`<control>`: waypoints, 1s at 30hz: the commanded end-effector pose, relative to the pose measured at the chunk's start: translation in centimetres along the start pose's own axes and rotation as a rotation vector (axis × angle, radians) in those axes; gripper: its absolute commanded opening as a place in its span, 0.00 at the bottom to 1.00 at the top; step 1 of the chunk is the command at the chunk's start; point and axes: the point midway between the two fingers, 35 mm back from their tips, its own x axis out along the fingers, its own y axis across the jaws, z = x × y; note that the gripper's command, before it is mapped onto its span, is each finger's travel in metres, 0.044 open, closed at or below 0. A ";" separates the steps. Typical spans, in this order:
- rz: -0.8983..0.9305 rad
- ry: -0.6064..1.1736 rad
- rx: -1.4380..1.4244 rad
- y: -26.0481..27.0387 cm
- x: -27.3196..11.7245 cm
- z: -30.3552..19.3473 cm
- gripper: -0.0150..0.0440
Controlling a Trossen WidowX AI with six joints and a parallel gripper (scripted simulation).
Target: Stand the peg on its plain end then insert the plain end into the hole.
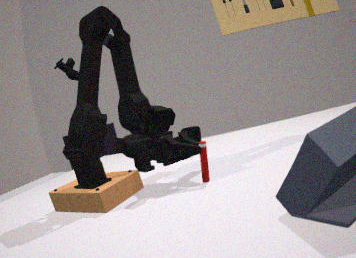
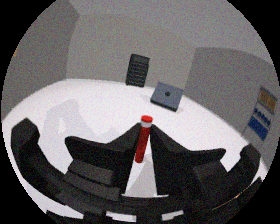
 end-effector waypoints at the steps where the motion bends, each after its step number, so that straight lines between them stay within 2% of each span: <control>1: 0.000 0.001 0.000 -0.1 -0.1 -0.1 0.34; 17: 0.003 -0.018 -0.007 -0.7 -0.3 -0.3 0.34; 18: 0.004 -0.020 -0.007 -0.7 -0.2 -0.1 0.35; 21: 0.004 -0.020 -0.006 -0.7 -0.2 -0.1 0.47; 30: 0.004 -0.020 -0.006 -0.7 -0.2 -0.1 0.47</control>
